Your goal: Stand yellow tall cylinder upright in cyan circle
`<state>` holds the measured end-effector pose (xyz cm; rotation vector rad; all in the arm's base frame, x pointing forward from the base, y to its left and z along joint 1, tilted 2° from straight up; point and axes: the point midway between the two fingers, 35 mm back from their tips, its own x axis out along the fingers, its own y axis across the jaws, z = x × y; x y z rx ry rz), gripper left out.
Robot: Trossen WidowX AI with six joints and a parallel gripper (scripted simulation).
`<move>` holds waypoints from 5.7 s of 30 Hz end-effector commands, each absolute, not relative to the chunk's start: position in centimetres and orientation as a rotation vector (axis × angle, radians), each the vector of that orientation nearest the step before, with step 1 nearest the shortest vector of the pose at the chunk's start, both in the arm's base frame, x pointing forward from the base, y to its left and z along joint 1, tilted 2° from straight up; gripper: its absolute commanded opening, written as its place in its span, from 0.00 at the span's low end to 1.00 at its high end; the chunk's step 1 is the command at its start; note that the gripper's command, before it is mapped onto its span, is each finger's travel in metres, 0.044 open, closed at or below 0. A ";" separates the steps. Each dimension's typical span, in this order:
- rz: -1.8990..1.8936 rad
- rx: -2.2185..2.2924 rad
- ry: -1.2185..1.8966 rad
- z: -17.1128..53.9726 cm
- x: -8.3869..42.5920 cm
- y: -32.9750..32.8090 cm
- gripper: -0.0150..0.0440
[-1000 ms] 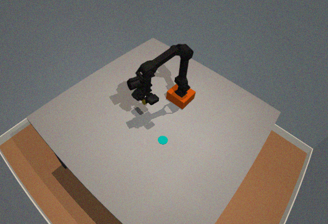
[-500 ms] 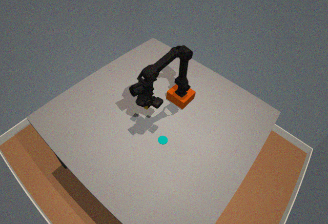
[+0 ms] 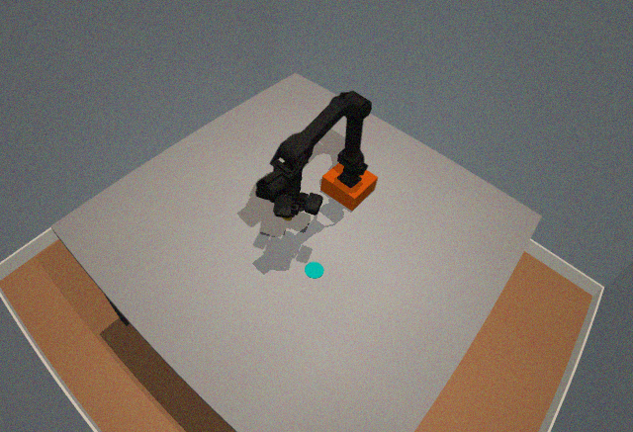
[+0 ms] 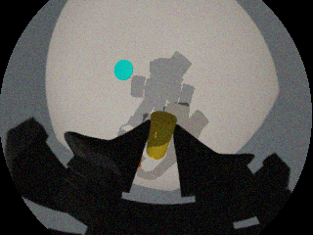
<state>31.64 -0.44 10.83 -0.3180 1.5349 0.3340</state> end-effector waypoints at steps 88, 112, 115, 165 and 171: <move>0.939 -0.634 1.111 8.6 37.0 14.8 0.43; 0.936 -0.496 0.983 7.6 38.7 15.0 0.43; 0.936 -0.480 0.967 7.5 38.9 15.0 0.43; 0.960 -0.251 0.694 6.9 40.7 14.5 0.43; 0.966 -0.229 0.662 7.0 40.8 14.3 0.43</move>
